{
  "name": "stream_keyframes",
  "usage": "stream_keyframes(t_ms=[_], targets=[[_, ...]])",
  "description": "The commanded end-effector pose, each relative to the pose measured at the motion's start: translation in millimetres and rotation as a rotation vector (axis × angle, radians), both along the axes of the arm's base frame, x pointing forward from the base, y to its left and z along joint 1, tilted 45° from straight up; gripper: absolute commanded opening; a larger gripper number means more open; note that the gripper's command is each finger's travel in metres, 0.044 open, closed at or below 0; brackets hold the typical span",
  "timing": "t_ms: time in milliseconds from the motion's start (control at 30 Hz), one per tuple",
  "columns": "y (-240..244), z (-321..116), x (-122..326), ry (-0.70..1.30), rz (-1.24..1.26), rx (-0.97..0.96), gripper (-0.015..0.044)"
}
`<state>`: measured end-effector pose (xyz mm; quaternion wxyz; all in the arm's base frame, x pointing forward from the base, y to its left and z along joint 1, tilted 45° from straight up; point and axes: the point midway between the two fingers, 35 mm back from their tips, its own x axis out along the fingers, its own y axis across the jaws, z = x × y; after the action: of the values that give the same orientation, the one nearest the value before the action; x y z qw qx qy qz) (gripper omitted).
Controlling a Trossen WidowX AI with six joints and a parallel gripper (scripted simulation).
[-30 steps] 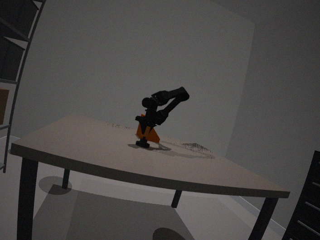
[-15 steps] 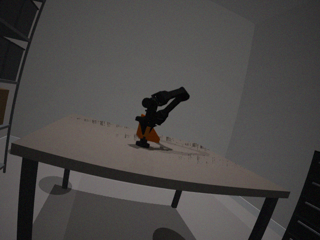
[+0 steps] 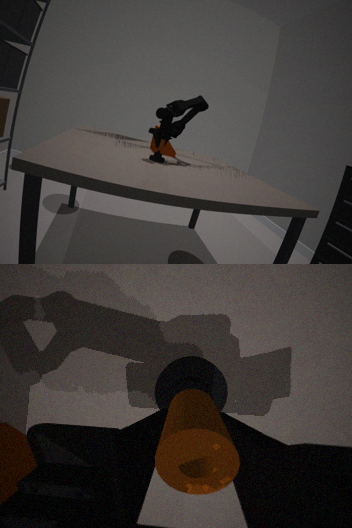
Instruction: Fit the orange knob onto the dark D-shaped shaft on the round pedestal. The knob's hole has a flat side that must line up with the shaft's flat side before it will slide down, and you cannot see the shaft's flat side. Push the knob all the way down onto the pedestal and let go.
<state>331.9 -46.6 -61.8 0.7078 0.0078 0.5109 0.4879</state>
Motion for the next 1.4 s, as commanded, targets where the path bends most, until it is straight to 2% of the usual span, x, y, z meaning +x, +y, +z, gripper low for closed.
stream_keyframes(t_ms=[0, 567, 833, 1367], targets=[[1.1, 0.2, 0.4, -0.002, -0.003, 0.001, 0.0], [-1.7, 4.2, -1.4, -0.001, -0.003, 0.001, 0.0], [-2.3, 1.9, 0.9, -0.148, 0.147, 0.0, 0.0], [-0.5, 0.8, 1.7, -0.148, 0.147, 0.0, 0.0]])
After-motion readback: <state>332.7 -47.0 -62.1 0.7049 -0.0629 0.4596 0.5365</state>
